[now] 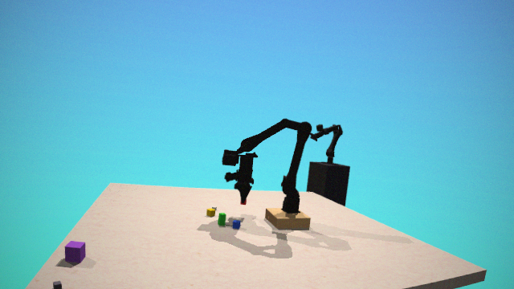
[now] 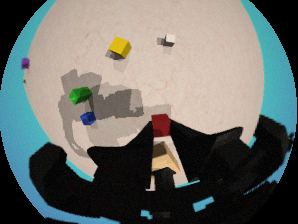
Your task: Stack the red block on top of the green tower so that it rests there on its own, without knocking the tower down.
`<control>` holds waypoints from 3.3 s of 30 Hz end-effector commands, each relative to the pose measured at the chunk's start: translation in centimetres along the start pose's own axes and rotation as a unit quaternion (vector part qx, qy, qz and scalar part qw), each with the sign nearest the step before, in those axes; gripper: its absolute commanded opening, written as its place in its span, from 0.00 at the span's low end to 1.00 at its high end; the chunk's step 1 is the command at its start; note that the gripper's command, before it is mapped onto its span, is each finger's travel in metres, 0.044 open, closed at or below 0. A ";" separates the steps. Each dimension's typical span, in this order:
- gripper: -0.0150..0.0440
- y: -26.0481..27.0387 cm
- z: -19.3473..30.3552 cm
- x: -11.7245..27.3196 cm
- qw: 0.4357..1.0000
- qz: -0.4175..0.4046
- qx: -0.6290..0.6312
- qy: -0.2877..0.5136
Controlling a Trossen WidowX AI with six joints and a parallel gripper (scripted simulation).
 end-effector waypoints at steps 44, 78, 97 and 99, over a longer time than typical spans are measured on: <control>0.25 11.0 -6.0 6.9 1.000 -0.005 0.017 -0.010; 0.25 15.6 -7.1 -0.5 1.000 -0.006 0.002 -0.008; 0.25 15.5 -7.1 -0.7 1.000 -0.006 0.002 -0.008; 0.25 15.5 -7.1 -0.7 1.000 -0.006 0.002 -0.008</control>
Point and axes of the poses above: the point midway between the two fingers, 35 mm back from their tips, its own x axis back along the fingers, its own y axis across the jaws, z = x × y, the point moved 7 cm from there along x, back along the fingers, and after that the axes turned 6 degrees about x, right-handed, at the moved point
